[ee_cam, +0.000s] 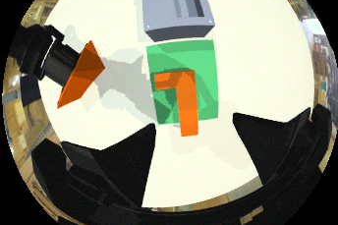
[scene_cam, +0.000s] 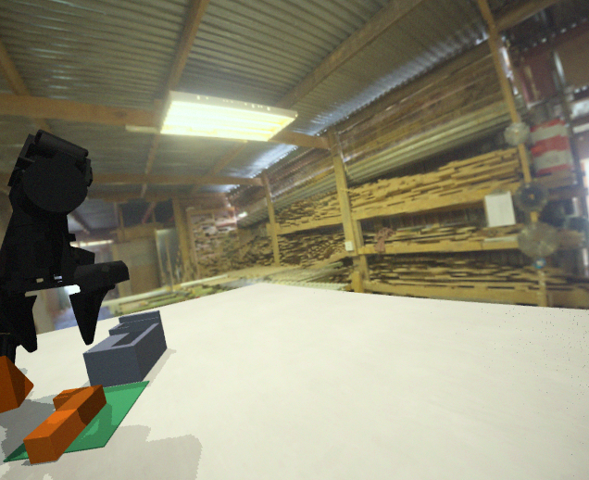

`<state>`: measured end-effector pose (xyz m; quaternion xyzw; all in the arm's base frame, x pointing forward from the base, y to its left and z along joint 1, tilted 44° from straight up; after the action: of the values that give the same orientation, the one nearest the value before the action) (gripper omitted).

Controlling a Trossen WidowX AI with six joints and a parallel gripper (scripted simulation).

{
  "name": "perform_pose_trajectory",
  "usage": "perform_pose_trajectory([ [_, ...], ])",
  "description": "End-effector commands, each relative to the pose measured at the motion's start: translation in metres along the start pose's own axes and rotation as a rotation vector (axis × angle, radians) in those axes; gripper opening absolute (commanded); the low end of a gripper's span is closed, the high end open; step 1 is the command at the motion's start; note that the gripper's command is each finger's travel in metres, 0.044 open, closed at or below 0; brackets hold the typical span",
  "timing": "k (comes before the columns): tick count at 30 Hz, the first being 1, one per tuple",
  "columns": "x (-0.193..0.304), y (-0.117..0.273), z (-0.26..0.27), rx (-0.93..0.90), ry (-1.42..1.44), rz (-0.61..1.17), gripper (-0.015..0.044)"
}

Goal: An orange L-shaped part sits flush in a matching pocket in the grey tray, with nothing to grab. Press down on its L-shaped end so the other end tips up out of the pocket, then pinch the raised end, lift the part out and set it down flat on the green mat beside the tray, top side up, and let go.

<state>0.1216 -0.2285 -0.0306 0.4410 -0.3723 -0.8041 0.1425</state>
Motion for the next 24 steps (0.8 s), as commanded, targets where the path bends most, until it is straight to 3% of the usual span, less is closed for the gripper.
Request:
perform_pose_trajectory([
  [1,0.0008,0.0428,0.0019,0.018,0.001,0.011,0.0400],
  [24,0.0012,0.0465,0.0003,0.033,0.000,0.016,0.0400],
])
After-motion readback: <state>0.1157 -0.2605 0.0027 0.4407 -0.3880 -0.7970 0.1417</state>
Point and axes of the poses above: the point midway between the two fingers, 35 mm back from their tips, its own y axis back along the fingers, its own z axis across the jaws, x = y × z, the point moved 3 cm from there along y, back along the fingers, and after that the axes turned 3 degrees about -y, right-handed, at the moved point
